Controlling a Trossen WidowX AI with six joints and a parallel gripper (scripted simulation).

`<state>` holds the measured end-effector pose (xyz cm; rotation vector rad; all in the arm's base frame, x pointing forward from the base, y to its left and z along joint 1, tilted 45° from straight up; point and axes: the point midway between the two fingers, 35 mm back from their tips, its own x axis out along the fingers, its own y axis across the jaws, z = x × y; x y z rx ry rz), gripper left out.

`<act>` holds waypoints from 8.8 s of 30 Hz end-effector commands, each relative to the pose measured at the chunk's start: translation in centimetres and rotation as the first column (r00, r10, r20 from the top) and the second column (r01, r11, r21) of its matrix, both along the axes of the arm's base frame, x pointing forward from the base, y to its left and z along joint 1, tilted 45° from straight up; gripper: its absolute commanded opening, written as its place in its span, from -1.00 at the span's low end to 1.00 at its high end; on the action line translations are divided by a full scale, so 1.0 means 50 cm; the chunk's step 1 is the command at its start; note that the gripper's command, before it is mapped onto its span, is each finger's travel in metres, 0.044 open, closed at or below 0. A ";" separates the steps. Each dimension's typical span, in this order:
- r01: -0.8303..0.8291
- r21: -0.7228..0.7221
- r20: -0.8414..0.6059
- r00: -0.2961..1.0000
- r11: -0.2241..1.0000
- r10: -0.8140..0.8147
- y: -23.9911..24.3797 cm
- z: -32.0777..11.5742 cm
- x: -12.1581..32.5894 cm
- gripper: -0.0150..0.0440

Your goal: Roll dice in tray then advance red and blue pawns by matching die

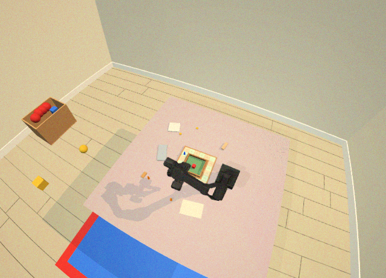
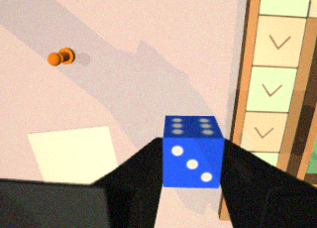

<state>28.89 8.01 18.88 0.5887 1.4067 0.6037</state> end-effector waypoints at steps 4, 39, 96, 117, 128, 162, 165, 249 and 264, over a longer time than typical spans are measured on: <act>0.161 -0.012 -0.161 0.974 0.987 -0.161 -0.040 -0.054 0.026 -0.49; 0.743 -0.368 -0.724 0.148 0.559 -0.673 -0.250 -0.330 0.049 -0.49; 0.727 -0.682 0.005 -0.106 -0.081 -0.994 -0.274 -0.321 0.032 -0.49; 0.725 -0.685 -0.001 -0.101 -0.073 -0.995 -0.272 -0.324 0.031 0.04; 0.726 -0.683 0.007 -0.106 -0.082 -0.994 -0.327 -0.267 0.021 1.00; -0.160 -0.019 0.141 0.977 0.987 0.161 -0.048 -0.206 -0.163 0.19; -0.160 -0.019 0.141 0.977 0.987 0.161 -0.048 -0.206 -0.164 0.19; -0.159 -0.030 0.137 0.977 0.987 0.162 -0.126 -0.135 -0.161 -0.49; -0.155 -0.022 0.118 0.981 0.988 0.157 -0.191 -0.188 -0.165 -0.49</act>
